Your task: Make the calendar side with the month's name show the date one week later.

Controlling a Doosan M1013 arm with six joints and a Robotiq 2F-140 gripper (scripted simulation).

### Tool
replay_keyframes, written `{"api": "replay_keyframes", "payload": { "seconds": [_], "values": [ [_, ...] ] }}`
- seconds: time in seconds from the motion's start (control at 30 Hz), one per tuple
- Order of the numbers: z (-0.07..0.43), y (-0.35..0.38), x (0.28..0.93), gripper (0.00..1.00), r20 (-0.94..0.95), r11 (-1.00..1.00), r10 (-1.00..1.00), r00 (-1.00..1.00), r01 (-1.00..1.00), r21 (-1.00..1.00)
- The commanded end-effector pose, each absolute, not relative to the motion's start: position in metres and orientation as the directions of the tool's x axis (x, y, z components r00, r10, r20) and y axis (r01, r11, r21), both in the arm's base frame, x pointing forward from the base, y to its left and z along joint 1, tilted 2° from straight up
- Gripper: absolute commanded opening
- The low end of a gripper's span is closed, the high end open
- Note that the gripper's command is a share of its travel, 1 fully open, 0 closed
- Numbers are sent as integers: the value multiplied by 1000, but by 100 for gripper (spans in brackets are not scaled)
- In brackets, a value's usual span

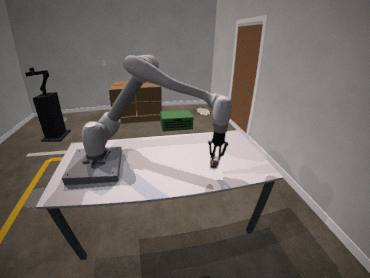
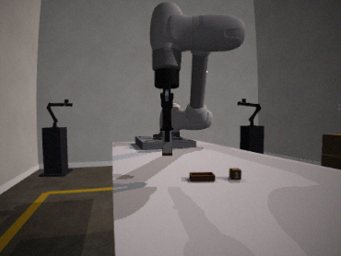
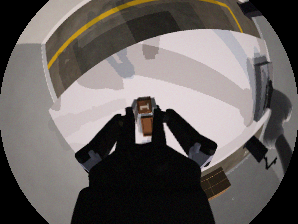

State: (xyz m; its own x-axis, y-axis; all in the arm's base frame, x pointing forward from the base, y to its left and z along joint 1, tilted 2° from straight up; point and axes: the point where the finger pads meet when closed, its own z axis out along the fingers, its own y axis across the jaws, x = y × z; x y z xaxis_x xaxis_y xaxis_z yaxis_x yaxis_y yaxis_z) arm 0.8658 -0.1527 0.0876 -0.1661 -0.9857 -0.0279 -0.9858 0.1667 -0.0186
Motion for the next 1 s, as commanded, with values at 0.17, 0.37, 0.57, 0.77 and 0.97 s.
{"api": "replay_keyframes", "payload": {
  "seconds": [0.17, 0.37, 0.57, 0.77, 0.97],
  "values": [
    [50, -152, 867, 24, -28, 167, -986, -166, -986, -19],
    [33, -151, 867, 24, -28, 167, -986, -166, -986, -19],
    [17, -151, 867, 24, -28, 167, -986, -166, -986, -19],
    [14, -151, 868, 24, -28, 167, -986, -166, -986, -19],
    [14, -151, 868, 24, -28, 167, -986, -166, -986, -19]
  ]
}}
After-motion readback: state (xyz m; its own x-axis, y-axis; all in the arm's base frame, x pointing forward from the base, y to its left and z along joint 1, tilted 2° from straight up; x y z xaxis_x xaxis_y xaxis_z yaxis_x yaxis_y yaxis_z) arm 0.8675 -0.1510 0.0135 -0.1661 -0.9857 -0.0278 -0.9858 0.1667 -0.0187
